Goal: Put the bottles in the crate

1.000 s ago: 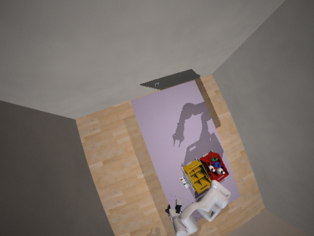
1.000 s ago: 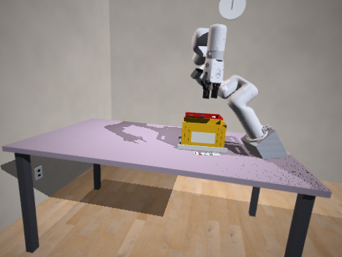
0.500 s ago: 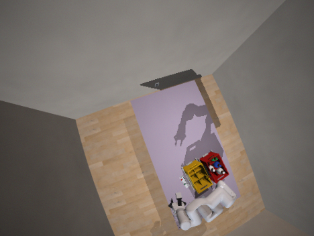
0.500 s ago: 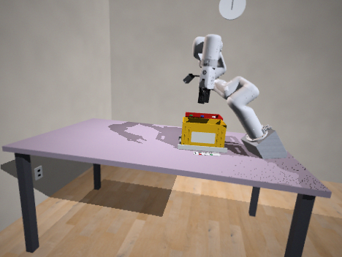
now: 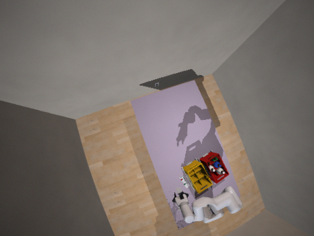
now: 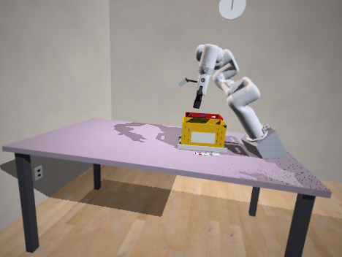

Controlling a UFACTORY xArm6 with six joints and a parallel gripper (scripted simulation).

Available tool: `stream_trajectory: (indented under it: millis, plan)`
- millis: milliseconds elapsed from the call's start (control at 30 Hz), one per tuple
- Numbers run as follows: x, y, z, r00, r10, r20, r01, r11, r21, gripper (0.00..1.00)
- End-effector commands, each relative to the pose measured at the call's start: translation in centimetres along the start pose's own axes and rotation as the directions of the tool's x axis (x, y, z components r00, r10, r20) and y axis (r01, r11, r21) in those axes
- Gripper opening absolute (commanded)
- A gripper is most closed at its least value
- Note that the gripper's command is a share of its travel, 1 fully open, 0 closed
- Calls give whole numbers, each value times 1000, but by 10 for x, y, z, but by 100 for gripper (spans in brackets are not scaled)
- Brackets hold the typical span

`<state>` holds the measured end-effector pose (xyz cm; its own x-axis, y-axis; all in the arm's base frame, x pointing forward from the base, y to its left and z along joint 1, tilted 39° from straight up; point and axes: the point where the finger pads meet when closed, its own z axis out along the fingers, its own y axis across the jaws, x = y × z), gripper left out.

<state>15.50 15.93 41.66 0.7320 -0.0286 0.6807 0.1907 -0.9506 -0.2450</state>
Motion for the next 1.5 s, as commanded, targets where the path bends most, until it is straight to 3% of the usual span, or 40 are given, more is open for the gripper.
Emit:
stream_trajectory:
  millis: [0, 400, 433, 733, 900, 1100, 1467]
  plan:
    - [15, 20, 20, 989, -125, 85, 121, 992, 42, 65]
    - [35, 55, 49, 985, -172, 33, 172, 985, -3, 65]
    - [37, 58, 52, 984, -176, 7, 176, 984, -37, 65]
    - [55, 90, 78, 983, -183, -34, 177, 976, -130, 65]
    - [56, 91, 78, 983, -182, -36, 173, 969, -176, 65]
    - [56, 91, 78, 984, -178, -13, 174, 971, -167, 65]
    - [56, 91, 78, 980, -187, 67, 191, 980, -52, 65]
